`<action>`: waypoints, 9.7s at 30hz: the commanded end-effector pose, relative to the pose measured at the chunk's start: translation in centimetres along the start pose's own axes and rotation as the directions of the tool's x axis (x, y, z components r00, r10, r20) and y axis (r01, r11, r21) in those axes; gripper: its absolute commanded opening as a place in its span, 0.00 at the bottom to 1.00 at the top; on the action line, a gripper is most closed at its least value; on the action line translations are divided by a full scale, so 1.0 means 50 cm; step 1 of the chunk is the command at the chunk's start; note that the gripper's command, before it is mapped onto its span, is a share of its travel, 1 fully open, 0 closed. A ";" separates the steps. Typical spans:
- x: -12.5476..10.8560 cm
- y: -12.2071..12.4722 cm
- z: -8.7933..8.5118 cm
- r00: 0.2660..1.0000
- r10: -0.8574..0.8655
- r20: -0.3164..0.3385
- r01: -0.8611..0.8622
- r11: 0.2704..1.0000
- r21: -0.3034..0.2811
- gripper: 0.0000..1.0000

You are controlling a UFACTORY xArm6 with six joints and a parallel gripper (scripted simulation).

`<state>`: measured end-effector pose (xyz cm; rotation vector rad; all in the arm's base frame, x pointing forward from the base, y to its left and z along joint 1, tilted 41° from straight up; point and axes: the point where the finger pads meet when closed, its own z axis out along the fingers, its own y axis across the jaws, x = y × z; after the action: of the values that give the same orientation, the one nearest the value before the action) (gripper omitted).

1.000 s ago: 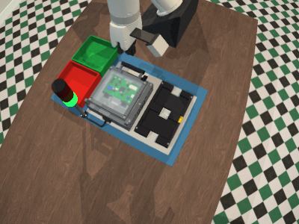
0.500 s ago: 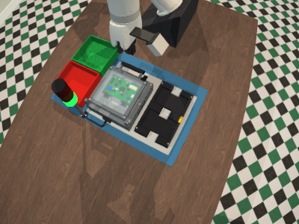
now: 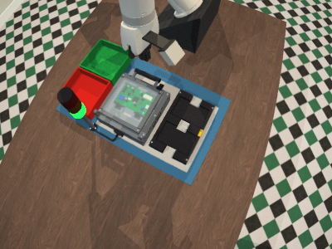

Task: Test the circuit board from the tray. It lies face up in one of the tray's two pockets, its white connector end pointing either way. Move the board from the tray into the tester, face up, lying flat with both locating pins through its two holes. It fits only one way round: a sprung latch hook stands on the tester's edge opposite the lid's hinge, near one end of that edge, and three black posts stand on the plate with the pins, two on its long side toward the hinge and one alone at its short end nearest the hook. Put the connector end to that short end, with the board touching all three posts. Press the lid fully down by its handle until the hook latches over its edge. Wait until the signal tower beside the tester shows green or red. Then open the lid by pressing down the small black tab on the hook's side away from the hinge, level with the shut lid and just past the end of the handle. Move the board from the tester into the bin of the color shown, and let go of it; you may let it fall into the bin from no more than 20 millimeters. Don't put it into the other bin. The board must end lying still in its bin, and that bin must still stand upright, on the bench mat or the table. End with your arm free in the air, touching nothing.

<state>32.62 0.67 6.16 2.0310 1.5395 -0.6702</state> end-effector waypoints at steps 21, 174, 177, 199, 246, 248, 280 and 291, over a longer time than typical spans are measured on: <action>0.001 0.002 -0.002 0.748 0.664 -0.003 -0.664 0.748 -0.002 0.00; 0.128 -0.012 0.136 0.115 0.993 -0.004 -0.993 0.115 0.001 0.00; 0.128 -0.012 0.138 0.115 0.993 -0.004 -0.993 0.115 0.001 0.00; 0.129 -0.010 0.172 0.115 0.993 -0.004 -0.993 0.115 0.001 0.00; 0.130 -0.010 0.195 0.115 0.993 -0.004 -0.993 0.115 0.001 0.00; 0.130 -0.010 0.195 0.115 0.993 -0.004 -0.993 0.115 0.001 0.00; 0.129 -0.010 0.088 0.115 0.993 -0.004 -0.993 0.115 0.001 0.00; 0.129 -0.010 0.078 0.115 0.993 -0.004 -0.993 0.115 0.001 0.00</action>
<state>33.21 2.78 -1.13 2.4153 -0.1904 -0.0441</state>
